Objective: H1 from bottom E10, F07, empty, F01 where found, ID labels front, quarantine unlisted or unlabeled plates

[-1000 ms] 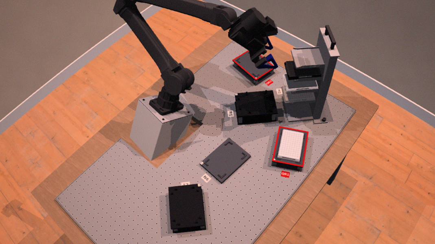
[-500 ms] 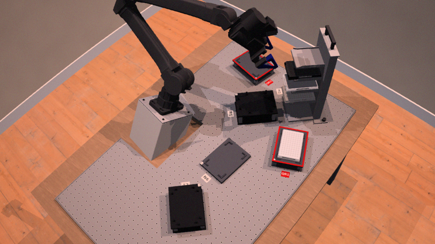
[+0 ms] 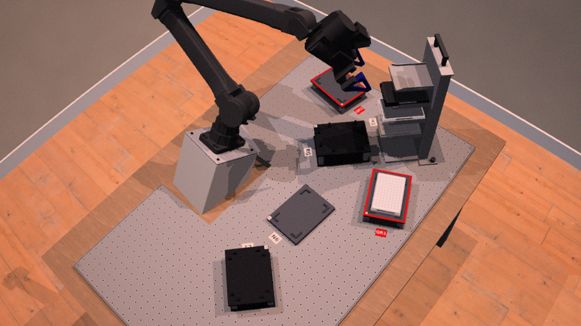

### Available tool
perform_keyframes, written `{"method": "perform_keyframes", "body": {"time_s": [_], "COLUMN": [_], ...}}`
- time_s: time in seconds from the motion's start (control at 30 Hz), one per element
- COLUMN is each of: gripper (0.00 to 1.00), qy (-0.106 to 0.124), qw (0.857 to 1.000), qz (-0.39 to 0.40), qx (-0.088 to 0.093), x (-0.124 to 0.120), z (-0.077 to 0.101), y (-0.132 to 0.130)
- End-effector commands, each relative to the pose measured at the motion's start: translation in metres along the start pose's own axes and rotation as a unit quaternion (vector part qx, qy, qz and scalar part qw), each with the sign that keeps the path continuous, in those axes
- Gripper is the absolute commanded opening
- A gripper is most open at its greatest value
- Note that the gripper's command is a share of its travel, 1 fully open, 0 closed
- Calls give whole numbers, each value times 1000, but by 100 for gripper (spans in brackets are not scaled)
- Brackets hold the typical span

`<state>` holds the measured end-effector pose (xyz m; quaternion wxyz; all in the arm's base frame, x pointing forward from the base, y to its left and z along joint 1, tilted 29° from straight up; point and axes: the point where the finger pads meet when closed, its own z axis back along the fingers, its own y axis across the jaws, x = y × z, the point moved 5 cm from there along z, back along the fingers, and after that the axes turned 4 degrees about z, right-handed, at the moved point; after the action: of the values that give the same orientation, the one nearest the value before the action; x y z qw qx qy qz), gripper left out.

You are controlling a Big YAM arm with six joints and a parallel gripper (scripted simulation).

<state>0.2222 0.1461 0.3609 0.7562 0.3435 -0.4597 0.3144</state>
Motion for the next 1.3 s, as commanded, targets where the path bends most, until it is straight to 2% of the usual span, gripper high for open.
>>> {"method": "perform_keyframes", "body": {"time_s": [0.0,0.07,0.1,0.2,0.23,0.33,0.4,0.47,0.53,0.6,0.67,0.77,0.83,0.87,1.1,1.27], "gripper": [100,100,100,100,100,100,100,100,100,100,100,100,100,100,100,100], "qy": [-18,-18,-6,-6,-26,-6,-6,-14,-6,-5,-13,-11,-13,-10,-17,-14], "qw": [1000,1000,1000,1000,999,1000,1000,1000,1000,1000,1000,1000,1000,1000,1000,1000], "qz": [13,13,-5,0,22,5,5,12,5,5,13,11,13,7,10,7], "qx": [-1,-1,-1,-4,-5,-4,-4,-4,-4,-4,-5,-4,-5,3,3,3], "x": [19,19,2,1,24,-4,-7,1,-11,-14,-6,-10,-16,-18,-21,-31], "z": [8,8,7,8,19,13,15,21,19,22,28,28,21,17,13,5], "y": [5,5,3,2,8,2,2,5,3,3,6,5,2,5,9,8]}}
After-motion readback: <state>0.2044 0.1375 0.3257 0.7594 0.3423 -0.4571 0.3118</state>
